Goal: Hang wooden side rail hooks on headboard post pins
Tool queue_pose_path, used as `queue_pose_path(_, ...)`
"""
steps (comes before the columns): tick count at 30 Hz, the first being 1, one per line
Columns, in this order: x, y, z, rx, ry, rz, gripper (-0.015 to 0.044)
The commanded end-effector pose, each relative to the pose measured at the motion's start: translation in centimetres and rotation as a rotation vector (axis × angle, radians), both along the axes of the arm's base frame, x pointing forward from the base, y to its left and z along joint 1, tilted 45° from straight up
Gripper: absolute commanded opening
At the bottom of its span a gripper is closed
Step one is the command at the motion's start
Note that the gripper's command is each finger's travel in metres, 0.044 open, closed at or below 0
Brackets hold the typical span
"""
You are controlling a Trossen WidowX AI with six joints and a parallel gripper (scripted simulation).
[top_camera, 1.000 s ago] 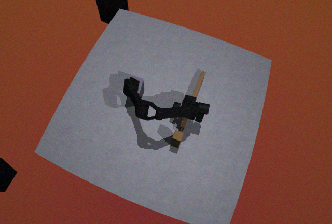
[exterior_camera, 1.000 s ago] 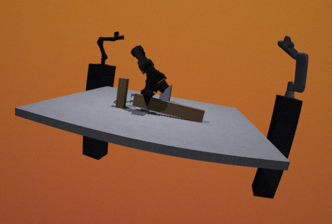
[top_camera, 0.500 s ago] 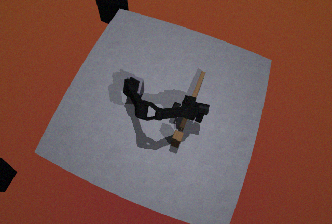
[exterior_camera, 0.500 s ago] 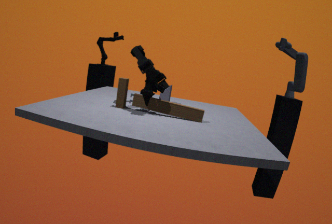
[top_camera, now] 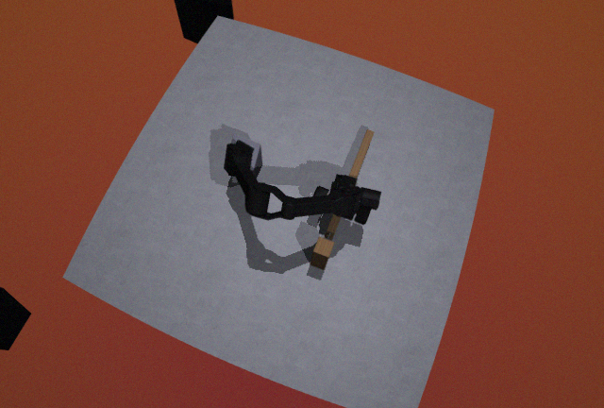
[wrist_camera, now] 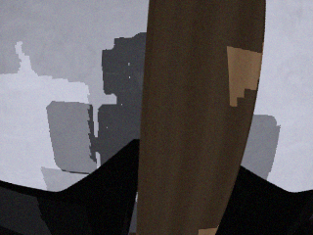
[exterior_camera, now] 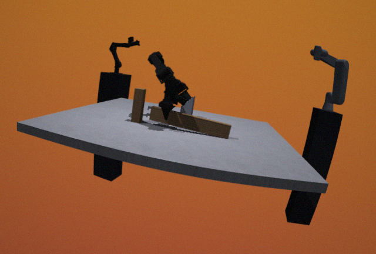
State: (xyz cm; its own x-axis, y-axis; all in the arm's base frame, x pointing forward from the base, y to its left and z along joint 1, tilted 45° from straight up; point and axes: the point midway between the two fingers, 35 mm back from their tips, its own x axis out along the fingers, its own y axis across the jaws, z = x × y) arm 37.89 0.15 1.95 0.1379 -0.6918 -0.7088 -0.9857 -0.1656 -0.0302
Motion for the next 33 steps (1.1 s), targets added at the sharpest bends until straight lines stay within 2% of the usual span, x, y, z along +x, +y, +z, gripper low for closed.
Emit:
queue_pose_path(1, 0.04, 0.15, 0.2, 0.0, -0.003, 0.007, 0.0)
queue_pose_path(33, 0.13, -0.05, 0.47, 0.0, -0.003, 0.007, 0.0)
